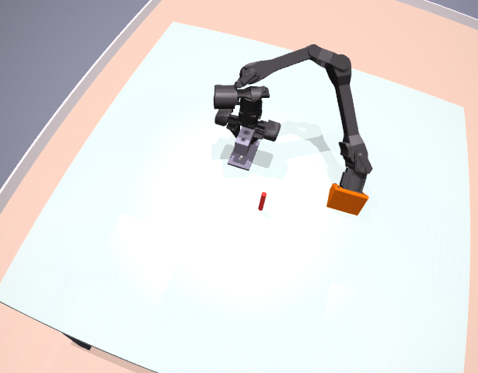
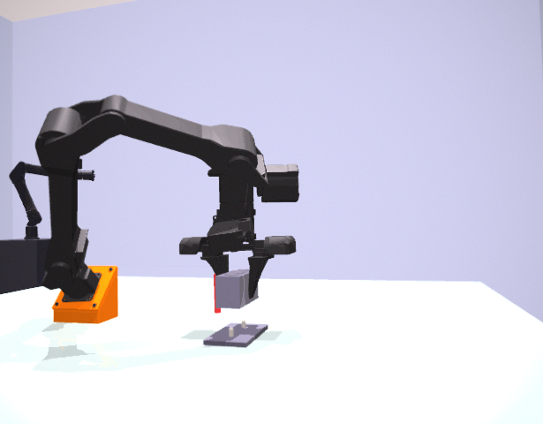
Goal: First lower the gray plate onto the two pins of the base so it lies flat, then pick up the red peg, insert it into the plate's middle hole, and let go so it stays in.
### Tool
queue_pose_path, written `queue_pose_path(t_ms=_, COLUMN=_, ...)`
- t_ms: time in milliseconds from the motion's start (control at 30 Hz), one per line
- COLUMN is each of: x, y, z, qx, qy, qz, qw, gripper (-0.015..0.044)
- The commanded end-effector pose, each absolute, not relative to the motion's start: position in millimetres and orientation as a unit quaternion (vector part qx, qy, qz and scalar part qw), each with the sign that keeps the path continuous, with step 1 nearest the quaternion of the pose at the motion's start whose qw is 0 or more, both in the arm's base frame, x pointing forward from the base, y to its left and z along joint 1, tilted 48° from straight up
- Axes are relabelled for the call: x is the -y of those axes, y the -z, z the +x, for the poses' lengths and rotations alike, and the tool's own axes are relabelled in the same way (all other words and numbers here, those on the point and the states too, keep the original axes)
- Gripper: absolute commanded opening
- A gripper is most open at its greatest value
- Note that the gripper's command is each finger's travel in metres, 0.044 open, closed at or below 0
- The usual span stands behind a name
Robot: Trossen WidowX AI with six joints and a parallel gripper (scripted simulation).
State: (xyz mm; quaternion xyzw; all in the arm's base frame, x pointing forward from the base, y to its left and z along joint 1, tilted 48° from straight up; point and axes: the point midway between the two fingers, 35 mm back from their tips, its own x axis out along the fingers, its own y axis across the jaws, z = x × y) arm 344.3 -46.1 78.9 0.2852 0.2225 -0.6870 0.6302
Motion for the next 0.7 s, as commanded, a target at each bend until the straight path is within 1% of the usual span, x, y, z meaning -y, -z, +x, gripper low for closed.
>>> queue_pose_path(t_ms=0, x=48.2, y=-79.3, z=342.8, qx=-0.222, qy=0.687, qz=0.282, qw=0.631, gripper=0.0)
queue_pose_path(t_ms=667, x=49.9, y=-79.7, z=342.9, qx=-0.222, qy=0.687, qz=0.282, qw=0.631, gripper=0.0)
